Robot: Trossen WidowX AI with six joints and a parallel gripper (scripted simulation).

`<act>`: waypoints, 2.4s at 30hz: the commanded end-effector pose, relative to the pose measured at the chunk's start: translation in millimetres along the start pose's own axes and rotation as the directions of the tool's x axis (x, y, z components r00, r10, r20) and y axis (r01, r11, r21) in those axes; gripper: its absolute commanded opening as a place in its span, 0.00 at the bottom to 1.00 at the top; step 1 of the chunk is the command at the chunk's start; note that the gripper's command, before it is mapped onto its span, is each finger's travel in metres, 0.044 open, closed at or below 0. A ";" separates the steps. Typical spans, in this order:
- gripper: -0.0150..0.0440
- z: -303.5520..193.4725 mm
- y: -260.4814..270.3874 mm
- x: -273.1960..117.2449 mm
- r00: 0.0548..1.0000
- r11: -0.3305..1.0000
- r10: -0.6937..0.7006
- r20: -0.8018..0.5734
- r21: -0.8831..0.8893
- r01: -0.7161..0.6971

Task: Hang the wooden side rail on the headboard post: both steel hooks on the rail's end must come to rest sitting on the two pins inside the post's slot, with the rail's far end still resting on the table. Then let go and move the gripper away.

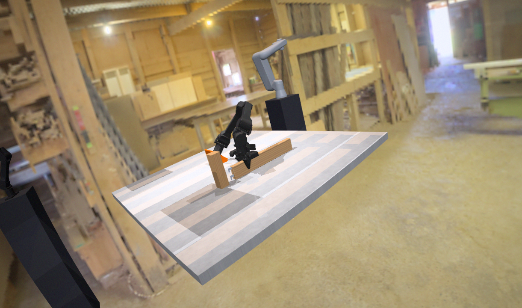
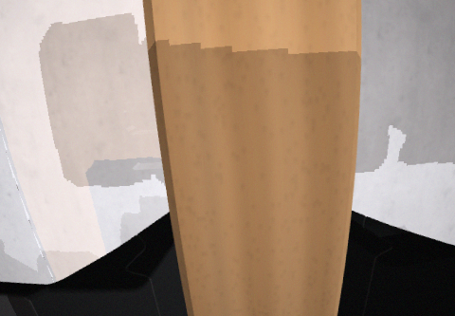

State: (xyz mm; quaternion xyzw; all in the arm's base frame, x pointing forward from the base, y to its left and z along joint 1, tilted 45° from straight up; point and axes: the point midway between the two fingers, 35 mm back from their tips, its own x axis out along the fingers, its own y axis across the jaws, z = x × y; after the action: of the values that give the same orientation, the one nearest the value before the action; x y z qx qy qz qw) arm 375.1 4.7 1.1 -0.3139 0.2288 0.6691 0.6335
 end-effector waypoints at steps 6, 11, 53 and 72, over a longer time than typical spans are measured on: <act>0.25 -1.6 -1.0 -5.5 1.000 1.000 -0.009 -0.003 -0.008 0.009; 0.25 -1.6 -1.0 -6.3 1.000 1.000 -0.009 -0.003 -0.008 0.009; 0.25 -1.6 -0.9 -13.3 1.000 1.000 -0.009 -0.003 -0.008 0.009; 0.25 -1.7 -0.9 -16.5 1.000 1.000 -0.009 -0.003 -0.008 0.009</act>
State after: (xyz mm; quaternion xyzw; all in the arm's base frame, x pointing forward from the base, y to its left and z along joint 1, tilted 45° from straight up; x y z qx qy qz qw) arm 374.7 -1.8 8.3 -0.3121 0.2279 0.6715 0.6323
